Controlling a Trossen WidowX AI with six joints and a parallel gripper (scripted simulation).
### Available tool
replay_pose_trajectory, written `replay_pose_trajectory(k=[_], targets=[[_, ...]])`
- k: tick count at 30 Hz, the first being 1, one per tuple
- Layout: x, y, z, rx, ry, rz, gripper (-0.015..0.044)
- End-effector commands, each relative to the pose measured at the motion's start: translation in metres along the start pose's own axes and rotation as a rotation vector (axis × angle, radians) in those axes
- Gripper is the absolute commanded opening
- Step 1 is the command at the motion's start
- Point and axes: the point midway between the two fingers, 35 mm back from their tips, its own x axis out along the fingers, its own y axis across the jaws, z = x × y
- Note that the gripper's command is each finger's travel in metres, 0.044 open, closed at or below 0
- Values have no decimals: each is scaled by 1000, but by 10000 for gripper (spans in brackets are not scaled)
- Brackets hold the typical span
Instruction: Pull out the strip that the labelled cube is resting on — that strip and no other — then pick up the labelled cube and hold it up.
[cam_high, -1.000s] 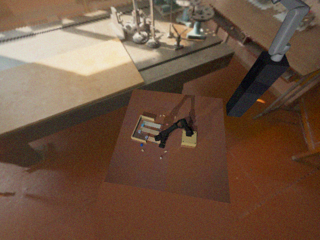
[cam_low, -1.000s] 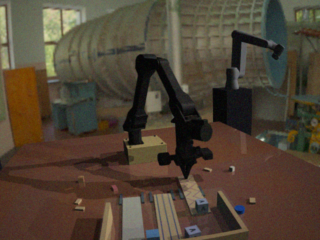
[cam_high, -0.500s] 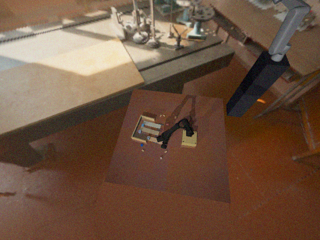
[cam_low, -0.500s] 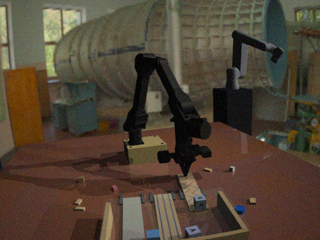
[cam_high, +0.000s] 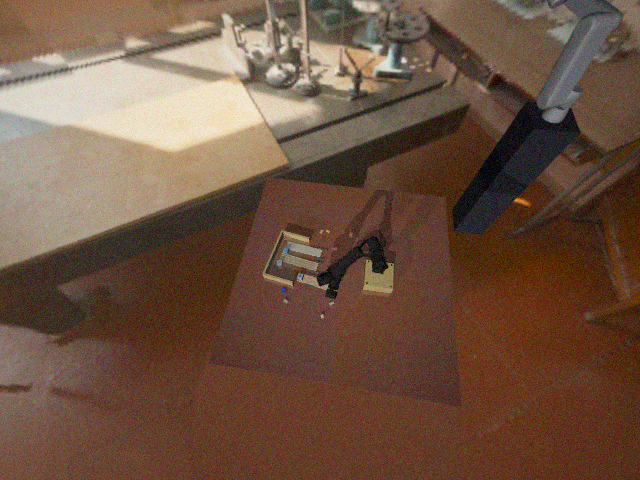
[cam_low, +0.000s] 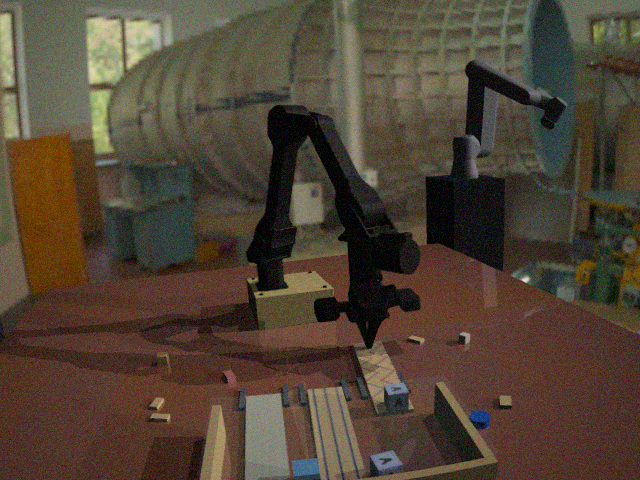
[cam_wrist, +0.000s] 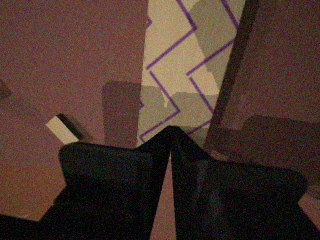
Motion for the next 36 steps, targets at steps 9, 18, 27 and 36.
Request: replay_pose_trajectory(k=[9,18,27,36], targets=[[6,-3,-23,-3,36,-10,0],[6,-3,-23,-3,36,-10,0],[6,-3,-23,-3,36,-10,0],[6,-3,-23,-3,36,-10,0]])
